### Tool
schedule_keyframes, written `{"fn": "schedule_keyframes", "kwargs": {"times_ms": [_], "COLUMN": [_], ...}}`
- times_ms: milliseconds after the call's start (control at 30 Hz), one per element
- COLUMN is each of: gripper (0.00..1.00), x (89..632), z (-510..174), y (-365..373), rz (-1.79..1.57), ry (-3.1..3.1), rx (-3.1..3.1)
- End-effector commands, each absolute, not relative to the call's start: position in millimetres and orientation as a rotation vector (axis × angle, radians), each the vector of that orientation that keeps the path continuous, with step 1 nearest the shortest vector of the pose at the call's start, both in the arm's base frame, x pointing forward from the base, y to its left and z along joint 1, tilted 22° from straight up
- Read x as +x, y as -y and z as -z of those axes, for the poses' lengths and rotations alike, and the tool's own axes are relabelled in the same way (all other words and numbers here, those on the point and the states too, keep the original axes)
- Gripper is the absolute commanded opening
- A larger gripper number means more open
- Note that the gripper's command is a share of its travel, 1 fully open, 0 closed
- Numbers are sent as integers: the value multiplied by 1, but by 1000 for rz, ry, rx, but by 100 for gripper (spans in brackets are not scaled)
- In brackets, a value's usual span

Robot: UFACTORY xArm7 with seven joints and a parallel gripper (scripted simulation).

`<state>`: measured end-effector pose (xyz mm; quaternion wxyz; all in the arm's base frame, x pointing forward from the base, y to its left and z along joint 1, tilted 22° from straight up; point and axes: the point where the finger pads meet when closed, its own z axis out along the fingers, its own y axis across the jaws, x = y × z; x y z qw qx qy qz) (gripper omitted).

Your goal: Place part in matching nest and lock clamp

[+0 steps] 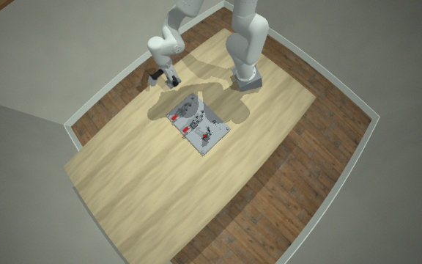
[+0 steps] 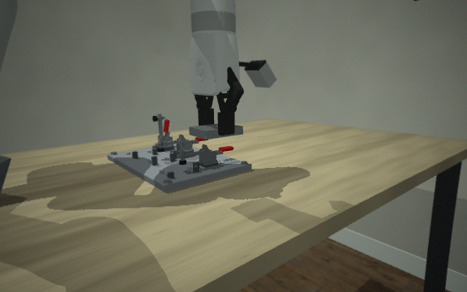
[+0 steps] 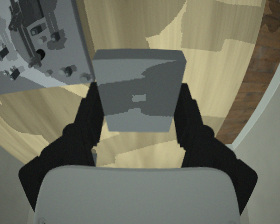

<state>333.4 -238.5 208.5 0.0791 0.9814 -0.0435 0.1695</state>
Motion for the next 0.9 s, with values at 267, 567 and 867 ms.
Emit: {"fn": "schedule_keyframes", "kwargs": {"times_ms": [267, 567, 867], "gripper": [0, 0, 0], "x": [334, 334, 334], "z": [-210, -209, -206], "y": [239, 239, 240], "rz": [-502, -502, -502], "ry": [34, 34, 34], "rx": [2927, 2927, 2927]}}
